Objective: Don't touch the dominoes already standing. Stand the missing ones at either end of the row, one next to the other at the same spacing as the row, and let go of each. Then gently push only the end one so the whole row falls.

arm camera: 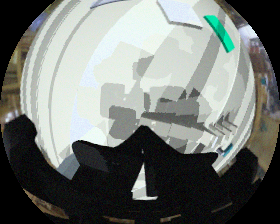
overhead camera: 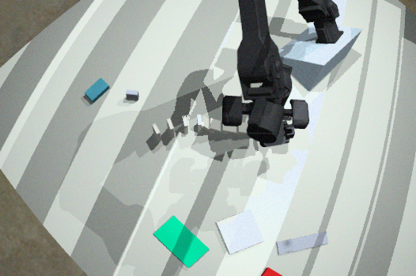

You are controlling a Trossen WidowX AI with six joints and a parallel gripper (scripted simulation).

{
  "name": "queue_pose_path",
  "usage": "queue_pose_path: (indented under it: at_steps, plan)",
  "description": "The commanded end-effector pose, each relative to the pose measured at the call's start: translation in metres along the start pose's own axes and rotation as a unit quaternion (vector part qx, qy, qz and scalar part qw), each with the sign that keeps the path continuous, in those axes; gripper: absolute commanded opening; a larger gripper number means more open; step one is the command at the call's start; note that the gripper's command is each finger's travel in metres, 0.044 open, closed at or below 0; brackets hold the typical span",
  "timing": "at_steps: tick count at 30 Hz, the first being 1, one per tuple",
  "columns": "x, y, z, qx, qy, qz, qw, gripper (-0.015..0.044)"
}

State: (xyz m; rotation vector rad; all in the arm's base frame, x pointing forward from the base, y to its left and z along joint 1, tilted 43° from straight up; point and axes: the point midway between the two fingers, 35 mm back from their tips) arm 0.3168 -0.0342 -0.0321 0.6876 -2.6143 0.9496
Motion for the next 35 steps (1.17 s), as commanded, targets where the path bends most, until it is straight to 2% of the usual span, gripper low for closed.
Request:
queue_pose_path:
  at_steps: [1,4,35]
  plan:
    - [0.001,-0.011,-0.020,0.000,0.001,0.002,1.000,0.0000]
    - [0.007,-0.021,-0.035,0.002,0.013,-0.004,1.000,0.0000]
    - [0.007,-0.021,-0.035,0.002,0.013,-0.004,1.000,0.0000]
Point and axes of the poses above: the point midway between the two fingers, 35 mm back from their tips, its own z axis out along the fingers, its own y axis across the jaws, x = y × z, and after that the axes turned 6 degrees about z, right-handed
